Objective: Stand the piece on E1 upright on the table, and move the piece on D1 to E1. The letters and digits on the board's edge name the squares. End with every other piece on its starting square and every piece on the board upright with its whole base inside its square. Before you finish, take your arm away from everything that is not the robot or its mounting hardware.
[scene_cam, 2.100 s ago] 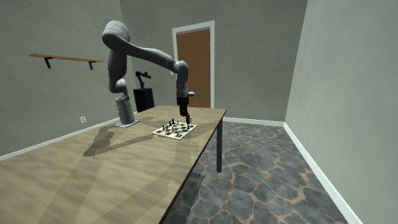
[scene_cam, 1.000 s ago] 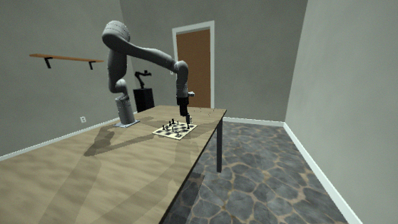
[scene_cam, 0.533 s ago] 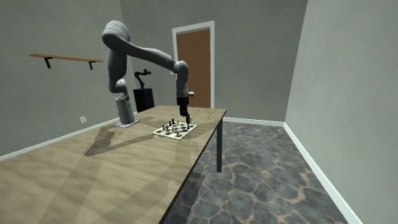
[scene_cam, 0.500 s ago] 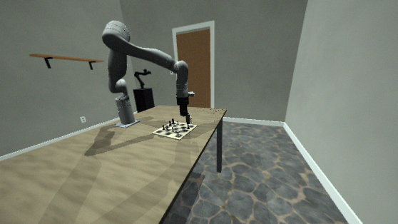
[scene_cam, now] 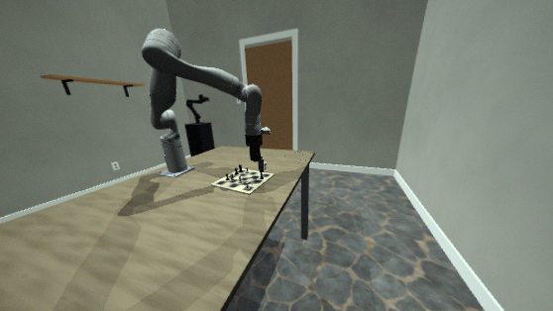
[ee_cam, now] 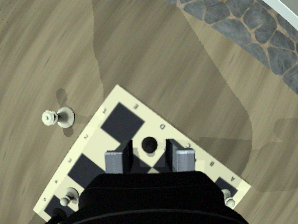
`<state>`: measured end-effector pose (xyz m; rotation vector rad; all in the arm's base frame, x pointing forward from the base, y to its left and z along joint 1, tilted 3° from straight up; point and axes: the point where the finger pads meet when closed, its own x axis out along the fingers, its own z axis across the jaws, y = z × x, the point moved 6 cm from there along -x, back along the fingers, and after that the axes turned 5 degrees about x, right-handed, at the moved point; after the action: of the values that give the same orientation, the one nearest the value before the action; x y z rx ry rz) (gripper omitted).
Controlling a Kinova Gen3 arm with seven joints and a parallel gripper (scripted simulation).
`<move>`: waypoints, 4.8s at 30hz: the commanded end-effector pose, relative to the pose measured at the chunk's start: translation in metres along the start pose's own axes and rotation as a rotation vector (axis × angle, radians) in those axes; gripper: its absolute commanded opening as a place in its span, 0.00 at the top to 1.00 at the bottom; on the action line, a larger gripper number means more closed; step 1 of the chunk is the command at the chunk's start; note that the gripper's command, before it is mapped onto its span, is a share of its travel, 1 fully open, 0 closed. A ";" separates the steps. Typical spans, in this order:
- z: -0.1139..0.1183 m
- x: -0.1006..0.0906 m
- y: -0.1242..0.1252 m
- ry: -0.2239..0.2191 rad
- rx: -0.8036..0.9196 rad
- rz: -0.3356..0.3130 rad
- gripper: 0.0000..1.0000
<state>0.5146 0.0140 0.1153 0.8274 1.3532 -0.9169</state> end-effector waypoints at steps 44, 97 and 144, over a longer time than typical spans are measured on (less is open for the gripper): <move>0.001 0.034 0.001 -0.001 0.008 0.004 0.32; 0.001 0.034 0.001 -0.001 0.008 0.004 1.00; -0.034 -0.067 0.022 -0.002 -0.106 0.007 1.00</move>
<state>0.5198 0.0546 0.1803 0.7621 1.3806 -0.8346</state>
